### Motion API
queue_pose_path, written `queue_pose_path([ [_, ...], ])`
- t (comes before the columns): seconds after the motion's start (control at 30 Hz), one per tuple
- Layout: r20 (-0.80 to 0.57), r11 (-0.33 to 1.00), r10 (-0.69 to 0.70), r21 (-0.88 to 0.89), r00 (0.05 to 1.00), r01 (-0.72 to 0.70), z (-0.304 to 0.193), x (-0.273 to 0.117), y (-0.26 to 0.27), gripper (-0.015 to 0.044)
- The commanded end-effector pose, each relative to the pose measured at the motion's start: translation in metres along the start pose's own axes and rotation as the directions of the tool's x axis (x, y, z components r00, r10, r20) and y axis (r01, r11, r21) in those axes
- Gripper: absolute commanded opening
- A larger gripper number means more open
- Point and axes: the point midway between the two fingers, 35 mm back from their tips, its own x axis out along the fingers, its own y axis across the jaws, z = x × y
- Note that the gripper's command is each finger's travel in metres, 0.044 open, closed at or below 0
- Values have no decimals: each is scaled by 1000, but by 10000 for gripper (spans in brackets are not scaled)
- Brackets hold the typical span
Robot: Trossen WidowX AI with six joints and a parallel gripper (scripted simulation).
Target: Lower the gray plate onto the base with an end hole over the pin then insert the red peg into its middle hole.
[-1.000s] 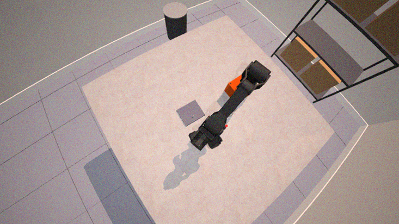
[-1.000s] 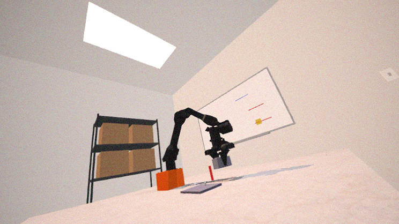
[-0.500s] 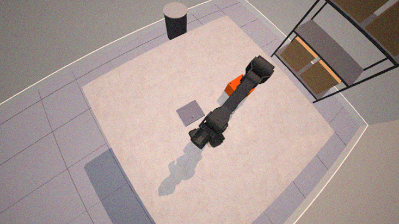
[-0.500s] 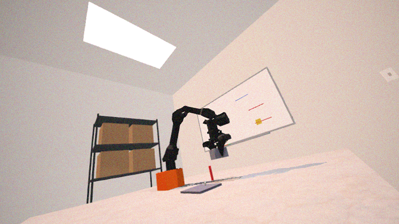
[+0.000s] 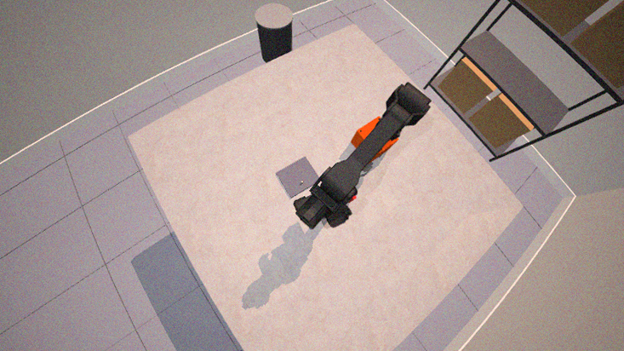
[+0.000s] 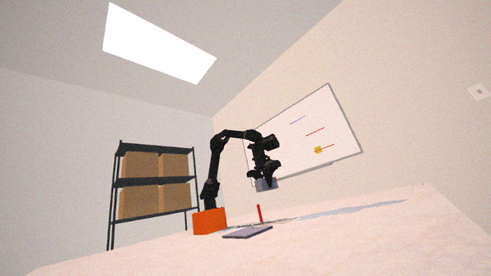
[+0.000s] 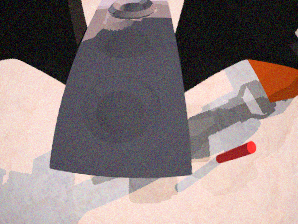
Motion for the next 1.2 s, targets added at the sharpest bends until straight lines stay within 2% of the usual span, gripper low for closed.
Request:
queue_pose_path([
  [0.0,2,1000,1,29,1000,-1,-13,6,-3,0],
  [1.17,-6,956,1,294,1000,1,-115,58,-8,0],
])
